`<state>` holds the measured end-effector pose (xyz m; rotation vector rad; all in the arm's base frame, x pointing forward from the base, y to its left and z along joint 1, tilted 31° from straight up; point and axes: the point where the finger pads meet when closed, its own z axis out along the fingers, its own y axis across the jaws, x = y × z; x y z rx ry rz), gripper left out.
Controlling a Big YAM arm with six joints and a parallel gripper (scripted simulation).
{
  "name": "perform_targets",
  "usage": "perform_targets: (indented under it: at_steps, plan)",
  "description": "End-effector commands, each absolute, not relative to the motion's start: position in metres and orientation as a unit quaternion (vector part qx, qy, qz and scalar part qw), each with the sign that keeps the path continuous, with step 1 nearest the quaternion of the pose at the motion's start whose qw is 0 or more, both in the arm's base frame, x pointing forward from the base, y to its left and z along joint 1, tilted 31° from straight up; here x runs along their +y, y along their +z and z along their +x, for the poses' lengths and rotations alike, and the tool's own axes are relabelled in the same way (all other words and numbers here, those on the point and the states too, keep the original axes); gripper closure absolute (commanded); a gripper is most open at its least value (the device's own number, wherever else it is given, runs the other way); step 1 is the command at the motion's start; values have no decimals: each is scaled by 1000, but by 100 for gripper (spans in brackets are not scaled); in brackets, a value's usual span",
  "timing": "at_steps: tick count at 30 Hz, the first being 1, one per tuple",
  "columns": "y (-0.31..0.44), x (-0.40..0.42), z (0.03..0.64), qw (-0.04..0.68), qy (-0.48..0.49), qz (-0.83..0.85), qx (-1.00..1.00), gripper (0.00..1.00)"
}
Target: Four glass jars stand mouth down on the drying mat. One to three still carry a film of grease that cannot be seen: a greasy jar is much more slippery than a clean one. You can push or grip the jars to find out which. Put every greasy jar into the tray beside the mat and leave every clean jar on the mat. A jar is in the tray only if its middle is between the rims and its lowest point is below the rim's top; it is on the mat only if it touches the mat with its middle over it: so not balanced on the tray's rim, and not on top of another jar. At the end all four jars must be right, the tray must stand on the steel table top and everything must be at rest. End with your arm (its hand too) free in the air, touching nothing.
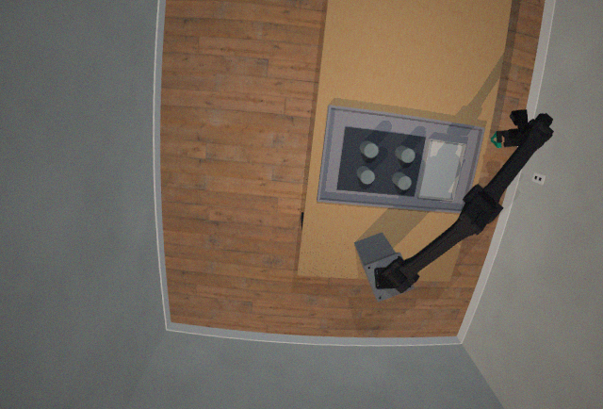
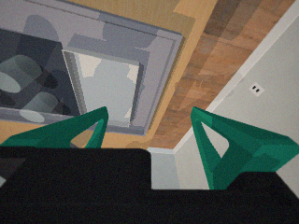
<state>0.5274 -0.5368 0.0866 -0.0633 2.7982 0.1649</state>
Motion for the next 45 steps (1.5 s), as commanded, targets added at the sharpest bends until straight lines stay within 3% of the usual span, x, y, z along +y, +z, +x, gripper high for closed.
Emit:
perform_targets:
  at_steps: [1,34,45]
  plan:
    - [95,-541,526,173,52,-21,983,0]
    - [95,-541,526,173,52,-21,983,0]
    - [93,-468,523,176,39,-59,982,0]
